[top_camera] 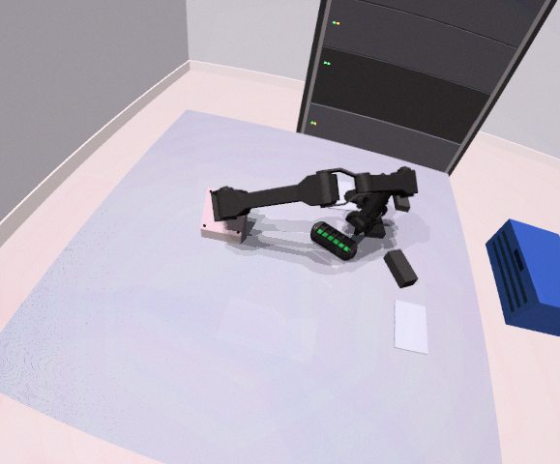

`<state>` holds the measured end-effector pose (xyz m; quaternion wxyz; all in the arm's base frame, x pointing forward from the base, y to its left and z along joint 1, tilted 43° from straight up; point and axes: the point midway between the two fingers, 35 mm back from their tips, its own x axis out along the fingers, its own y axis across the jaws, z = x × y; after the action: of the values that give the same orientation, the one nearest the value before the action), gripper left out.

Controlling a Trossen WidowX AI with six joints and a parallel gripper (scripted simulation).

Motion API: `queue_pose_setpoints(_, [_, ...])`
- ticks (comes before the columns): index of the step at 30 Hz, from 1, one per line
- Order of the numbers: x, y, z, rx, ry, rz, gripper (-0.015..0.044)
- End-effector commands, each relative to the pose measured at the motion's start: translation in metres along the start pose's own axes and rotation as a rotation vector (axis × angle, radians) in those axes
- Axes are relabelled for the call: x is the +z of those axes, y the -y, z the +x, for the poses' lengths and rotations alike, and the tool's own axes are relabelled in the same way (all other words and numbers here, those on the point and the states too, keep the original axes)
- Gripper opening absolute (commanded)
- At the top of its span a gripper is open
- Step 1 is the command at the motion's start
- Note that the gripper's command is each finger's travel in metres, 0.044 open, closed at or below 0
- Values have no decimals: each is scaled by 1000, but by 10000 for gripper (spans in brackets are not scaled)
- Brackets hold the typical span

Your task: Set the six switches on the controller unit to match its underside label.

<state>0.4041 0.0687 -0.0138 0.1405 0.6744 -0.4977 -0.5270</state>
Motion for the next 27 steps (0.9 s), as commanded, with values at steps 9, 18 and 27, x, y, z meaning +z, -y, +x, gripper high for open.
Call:
queue_pose_setpoints(9, [-1,6,8,10,-19,-66,0])
queue_pose_setpoints(18, [-1,11,22,17,-29,-77,0])
queue_pose_setpoints(27, [-1,15,36,25,-38,-89,0])
